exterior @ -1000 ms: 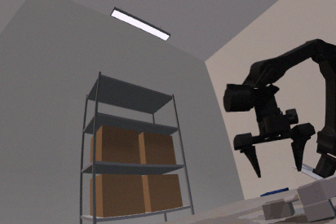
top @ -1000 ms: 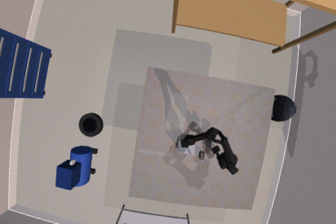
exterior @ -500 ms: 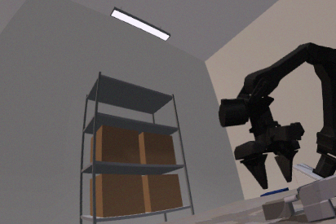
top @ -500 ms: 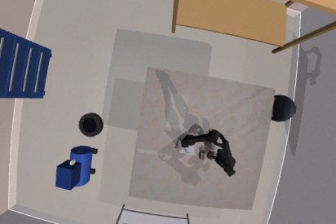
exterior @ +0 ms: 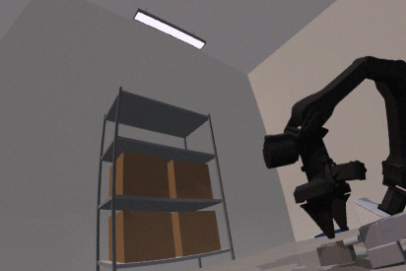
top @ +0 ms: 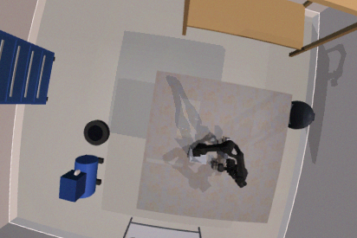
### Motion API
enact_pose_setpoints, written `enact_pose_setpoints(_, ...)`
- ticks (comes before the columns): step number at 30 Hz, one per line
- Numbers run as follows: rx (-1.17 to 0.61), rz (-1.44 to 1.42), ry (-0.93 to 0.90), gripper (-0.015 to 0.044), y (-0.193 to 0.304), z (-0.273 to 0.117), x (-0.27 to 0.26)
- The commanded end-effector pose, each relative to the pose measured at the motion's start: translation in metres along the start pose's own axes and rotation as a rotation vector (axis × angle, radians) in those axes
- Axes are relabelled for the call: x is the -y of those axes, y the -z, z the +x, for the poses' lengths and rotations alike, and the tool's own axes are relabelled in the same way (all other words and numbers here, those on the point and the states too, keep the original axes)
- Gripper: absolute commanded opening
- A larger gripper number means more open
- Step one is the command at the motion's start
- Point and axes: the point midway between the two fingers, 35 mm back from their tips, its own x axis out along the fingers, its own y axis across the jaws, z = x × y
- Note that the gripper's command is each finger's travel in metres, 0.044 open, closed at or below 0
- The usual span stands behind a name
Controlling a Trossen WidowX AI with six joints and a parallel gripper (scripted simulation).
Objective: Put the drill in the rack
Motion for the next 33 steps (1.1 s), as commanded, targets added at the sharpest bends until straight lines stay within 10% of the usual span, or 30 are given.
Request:
enact_pose_setpoints(1,0.010,-0.013,-0.001,0.0440,-0.001,0.002,-0.002)
enact_pose_setpoints(33,0.011,-0.013,0.000,0.0440,-0.012,0.042,-0.001)
